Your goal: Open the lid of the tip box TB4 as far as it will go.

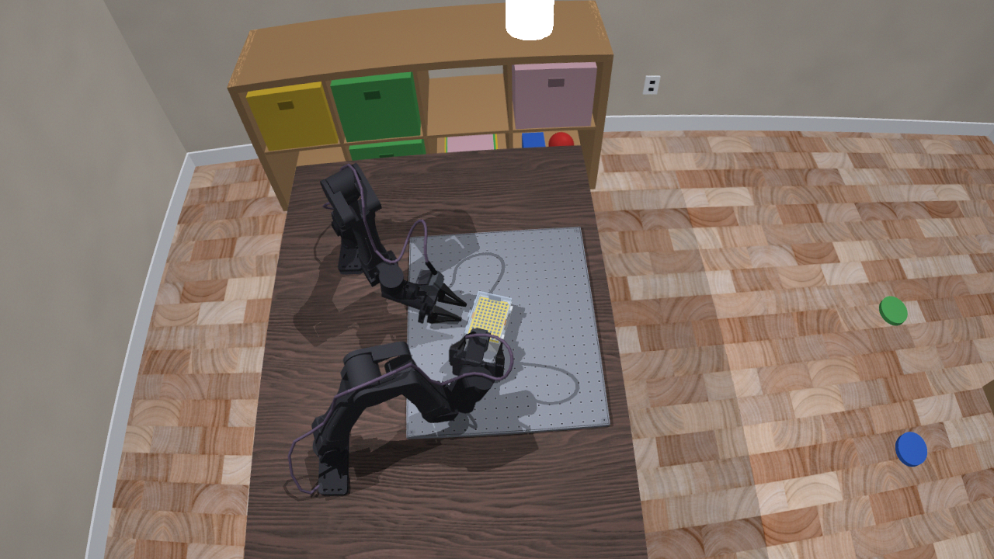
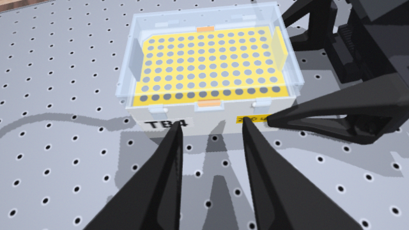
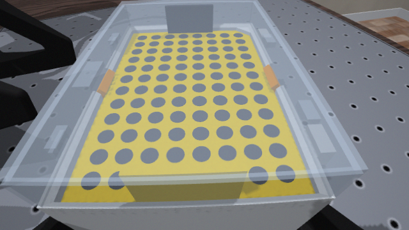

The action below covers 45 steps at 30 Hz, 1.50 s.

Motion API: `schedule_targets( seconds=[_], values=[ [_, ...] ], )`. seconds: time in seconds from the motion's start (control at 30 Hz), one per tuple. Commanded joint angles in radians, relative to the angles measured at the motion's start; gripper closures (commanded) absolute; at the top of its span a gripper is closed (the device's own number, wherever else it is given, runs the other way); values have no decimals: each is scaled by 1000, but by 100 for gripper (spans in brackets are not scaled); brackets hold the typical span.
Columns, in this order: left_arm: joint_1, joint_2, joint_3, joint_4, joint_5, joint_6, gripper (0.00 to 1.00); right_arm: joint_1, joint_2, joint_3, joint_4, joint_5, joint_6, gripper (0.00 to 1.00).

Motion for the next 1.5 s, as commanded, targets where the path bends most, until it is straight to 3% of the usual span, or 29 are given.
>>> schedule_targets(
  seconds=[0.0, 0.97, 1.0, 1.47],
  values=[
    [-12, 10, -21, 25, -19, 12, 57, 2, -12, 10, 9, -8, 0, 17],
    [57, 74, 70, 21, 50, 30, 57, 2, -12, 10, 9, -8, 0, 17],
    [57, 74, 70, 21, 50, 30, 66, 2, -12, 10, 9, -8, 0, 17],
    [47, 62, 52, 38, 33, 23, 80, 2, -12, 10, 9, -8, 0, 17]
  ],
)
